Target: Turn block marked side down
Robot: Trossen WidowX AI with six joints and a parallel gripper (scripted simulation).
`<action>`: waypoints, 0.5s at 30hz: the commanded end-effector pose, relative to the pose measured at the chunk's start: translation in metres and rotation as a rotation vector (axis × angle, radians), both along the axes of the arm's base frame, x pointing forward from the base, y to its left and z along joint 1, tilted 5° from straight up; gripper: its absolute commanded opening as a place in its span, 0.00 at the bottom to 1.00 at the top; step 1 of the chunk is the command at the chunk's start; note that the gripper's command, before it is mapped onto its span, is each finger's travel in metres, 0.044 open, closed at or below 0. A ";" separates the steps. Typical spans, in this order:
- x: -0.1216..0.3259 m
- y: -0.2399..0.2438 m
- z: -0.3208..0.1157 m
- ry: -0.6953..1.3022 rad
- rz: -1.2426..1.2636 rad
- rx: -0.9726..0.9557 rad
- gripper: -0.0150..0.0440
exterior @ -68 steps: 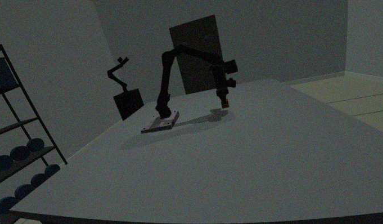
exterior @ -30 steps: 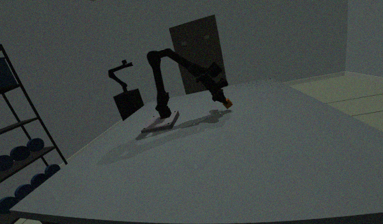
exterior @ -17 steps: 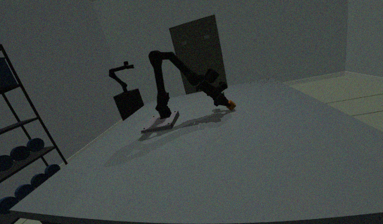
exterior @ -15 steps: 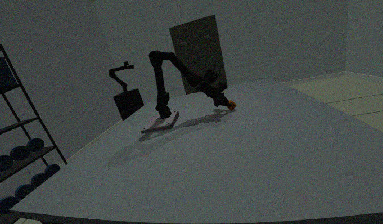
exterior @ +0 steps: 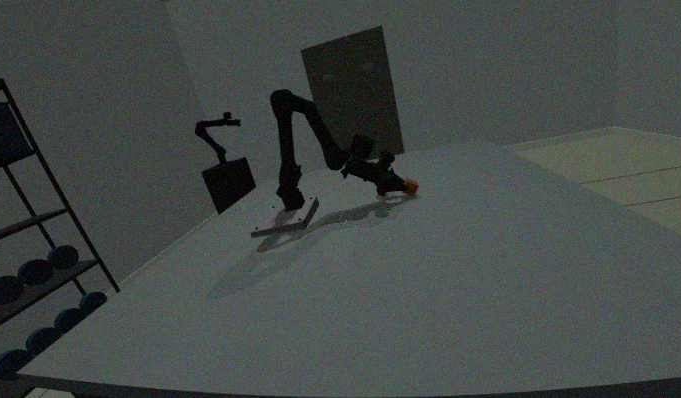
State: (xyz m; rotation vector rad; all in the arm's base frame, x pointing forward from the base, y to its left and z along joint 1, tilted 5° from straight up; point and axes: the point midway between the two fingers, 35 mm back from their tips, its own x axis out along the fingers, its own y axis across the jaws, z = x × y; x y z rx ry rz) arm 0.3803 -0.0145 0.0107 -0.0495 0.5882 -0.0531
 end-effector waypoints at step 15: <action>-0.006 0.001 0.001 -0.072 0.010 -0.005 0.25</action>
